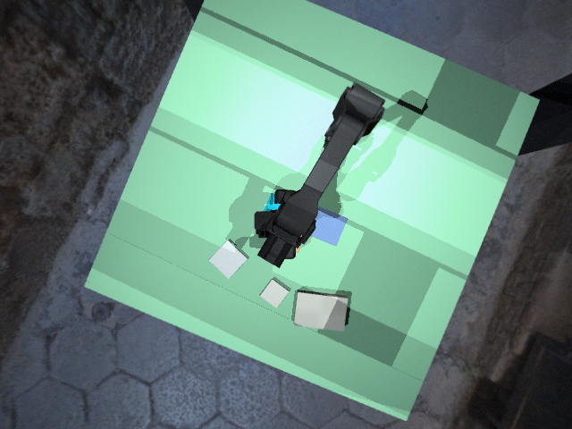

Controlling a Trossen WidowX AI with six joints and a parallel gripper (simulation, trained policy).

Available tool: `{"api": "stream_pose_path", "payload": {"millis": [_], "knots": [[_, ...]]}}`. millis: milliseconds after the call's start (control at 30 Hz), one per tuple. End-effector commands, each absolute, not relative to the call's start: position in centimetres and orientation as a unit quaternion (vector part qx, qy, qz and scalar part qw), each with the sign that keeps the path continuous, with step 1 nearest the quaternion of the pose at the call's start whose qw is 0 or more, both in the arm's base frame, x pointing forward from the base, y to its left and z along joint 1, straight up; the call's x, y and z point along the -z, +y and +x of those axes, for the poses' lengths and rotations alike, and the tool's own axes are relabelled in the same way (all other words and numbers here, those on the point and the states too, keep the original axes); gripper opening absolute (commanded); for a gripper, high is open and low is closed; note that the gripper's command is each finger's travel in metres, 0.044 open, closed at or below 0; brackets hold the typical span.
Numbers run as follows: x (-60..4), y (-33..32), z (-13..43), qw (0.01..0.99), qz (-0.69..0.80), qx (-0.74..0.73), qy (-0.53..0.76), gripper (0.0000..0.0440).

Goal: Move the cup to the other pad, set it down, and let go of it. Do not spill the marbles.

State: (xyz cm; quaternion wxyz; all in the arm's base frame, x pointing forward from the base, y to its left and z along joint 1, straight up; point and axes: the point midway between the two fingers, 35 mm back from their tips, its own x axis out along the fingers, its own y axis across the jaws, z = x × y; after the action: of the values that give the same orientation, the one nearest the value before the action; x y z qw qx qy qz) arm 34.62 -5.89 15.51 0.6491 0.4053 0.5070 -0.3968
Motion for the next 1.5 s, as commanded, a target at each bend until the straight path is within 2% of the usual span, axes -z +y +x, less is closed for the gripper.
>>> {"api": "stream_pose_path", "payload": {"millis": [0,800,1100,1300,1400,1467], "knots": [[-14.6,-7.2,34.5,0.646,0.41,0.405,0.501,0.0],[-8.1,-9.1,32.3,0.618,0.427,0.432,0.499,0.0],[-6.1,-9.1,30.7,0.601,0.428,0.446,0.506,0.0022],[-6.1,-9.8,30.8,0.606,0.436,0.447,0.492,0.0076],[-6.5,-10.2,31.1,0.614,0.445,0.443,0.479,0.0136],[-7.0,-10.4,31.3,0.618,0.451,0.44,0.47,0.0152]]}}
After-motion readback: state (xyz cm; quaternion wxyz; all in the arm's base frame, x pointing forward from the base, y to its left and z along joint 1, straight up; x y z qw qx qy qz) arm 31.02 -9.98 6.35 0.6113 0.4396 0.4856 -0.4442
